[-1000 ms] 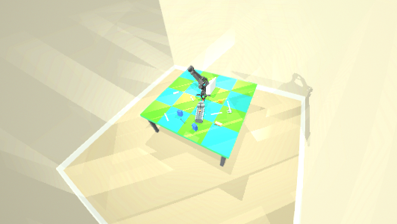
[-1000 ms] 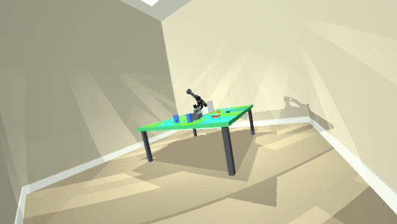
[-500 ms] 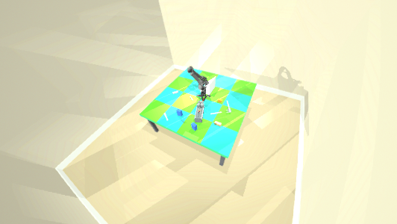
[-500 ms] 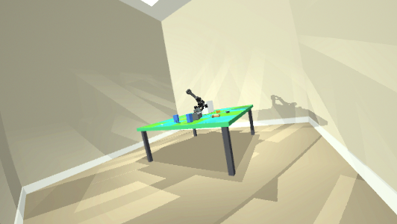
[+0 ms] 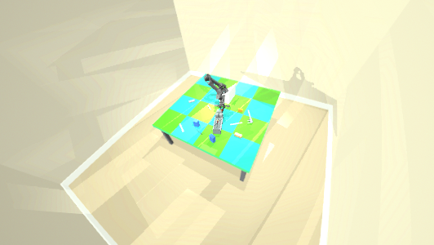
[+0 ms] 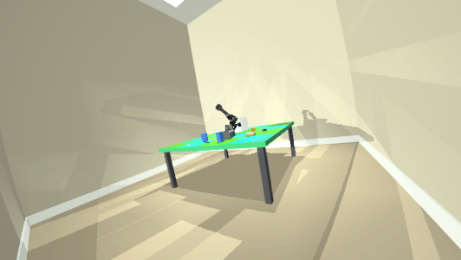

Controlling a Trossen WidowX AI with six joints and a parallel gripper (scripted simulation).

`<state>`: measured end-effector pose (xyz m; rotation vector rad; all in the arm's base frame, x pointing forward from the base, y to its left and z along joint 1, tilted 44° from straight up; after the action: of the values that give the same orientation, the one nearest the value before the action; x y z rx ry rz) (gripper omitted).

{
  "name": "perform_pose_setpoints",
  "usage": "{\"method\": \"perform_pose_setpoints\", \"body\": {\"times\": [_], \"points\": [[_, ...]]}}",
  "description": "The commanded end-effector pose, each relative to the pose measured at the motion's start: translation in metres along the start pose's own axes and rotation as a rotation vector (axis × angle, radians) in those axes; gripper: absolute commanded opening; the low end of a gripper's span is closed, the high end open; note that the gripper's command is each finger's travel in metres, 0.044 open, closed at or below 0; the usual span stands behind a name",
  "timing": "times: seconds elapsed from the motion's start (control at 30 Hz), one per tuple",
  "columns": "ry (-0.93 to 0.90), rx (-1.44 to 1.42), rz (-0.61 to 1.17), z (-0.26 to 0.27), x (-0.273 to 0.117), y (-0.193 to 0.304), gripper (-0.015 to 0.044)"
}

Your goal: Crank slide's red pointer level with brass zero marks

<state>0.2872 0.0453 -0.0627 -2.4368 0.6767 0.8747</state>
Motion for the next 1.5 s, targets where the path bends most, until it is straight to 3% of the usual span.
{"method": "perform_pose_setpoints", "body": {"times": [0.0,1.47], "points": [[0.002,0.002,0.010,-0.004,0.006,0.006,0.0000],[0.003,0.000,0.011,-0.030,0.011,0.016,0.0000]]}}
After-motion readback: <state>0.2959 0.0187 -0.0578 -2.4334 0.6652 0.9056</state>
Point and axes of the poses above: the point midway between the two fingers, 35 mm back from their tips, its own x axis out along the fingers, its own z axis across the jaws, y = z × x, the point moved 3 cm from there along -x, back along the fingers, and after that the axes turned 8 degrees about -x, right-handed, at the moved point
